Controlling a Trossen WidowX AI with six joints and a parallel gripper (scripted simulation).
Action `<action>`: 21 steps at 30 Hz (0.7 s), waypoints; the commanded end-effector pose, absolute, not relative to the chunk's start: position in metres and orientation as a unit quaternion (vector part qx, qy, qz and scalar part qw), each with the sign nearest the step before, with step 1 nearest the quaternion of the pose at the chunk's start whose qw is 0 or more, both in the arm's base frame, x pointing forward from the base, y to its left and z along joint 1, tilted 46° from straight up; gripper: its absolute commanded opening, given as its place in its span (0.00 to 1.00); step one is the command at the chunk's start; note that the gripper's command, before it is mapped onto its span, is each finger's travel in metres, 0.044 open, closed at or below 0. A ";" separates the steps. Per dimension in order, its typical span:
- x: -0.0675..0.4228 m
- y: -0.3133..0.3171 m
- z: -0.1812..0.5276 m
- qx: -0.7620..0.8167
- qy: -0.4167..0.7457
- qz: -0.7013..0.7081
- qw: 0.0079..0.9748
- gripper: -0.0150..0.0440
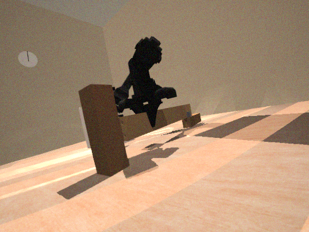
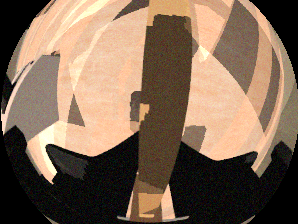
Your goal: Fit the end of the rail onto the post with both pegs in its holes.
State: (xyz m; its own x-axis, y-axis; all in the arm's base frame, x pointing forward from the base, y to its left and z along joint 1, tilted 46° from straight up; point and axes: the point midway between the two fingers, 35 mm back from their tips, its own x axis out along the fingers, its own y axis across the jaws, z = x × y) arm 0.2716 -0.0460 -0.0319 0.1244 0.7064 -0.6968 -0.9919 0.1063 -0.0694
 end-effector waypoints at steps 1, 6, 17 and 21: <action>0.273 -0.050 -0.031 -0.278 0.258 0.606 0.699 0.25; 0.273 -0.051 -0.032 -0.278 0.258 0.606 0.699 0.25; 0.273 -0.053 -0.035 -0.278 0.258 0.606 0.699 0.25; 0.273 -0.054 -0.036 -0.278 0.258 0.606 0.699 0.25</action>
State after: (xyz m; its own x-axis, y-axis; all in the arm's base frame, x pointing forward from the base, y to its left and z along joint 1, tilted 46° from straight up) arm 0.2723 -0.0508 -0.0359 0.1246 0.7065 -0.6967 -0.9919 0.1054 -0.0705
